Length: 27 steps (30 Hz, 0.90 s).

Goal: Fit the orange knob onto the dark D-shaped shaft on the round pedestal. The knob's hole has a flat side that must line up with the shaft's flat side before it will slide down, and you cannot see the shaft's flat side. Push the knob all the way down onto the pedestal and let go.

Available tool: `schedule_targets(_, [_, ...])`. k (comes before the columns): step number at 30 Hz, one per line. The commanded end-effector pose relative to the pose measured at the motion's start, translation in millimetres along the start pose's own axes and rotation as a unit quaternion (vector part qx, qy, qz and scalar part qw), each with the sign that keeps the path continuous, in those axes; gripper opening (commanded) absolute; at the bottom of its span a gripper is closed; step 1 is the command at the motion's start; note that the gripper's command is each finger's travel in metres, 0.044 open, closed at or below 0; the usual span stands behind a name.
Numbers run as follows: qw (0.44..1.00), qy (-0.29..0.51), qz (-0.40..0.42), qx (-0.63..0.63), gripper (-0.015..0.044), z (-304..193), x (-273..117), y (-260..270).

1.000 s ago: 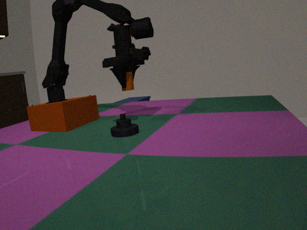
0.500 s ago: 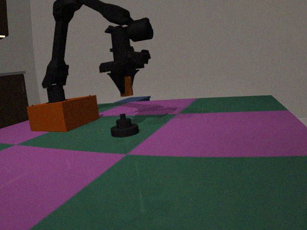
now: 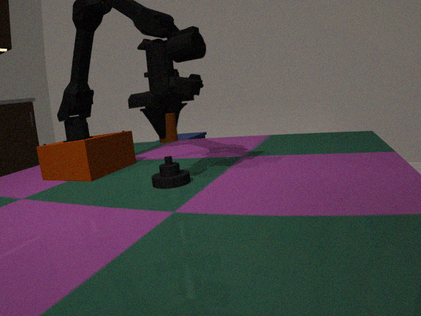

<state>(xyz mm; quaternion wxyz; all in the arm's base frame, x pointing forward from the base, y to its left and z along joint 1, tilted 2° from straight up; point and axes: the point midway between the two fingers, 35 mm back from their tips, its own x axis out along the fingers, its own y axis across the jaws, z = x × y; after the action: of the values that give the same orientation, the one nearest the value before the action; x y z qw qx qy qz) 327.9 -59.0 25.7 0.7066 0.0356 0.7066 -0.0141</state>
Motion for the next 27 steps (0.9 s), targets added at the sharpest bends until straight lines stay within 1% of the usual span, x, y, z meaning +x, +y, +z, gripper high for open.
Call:
schedule_targets(1, [1.000, -0.001, -0.004, -0.003, 0.0000, 1.7, 3.7, -11.6])
schedule_targets(7, [1.000, -0.001, -0.004, -0.003, 0.0000, 2.2, 9.9, -16.1])
schedule_targets(13, [1.000, -0.001, -0.004, -0.003, 0.0000, 1.9, 31.0, -16.2])
schedule_targets(27, [1.000, -0.001, -0.004, -0.002, 0.0000, 1.9, 28.4, -17.4])
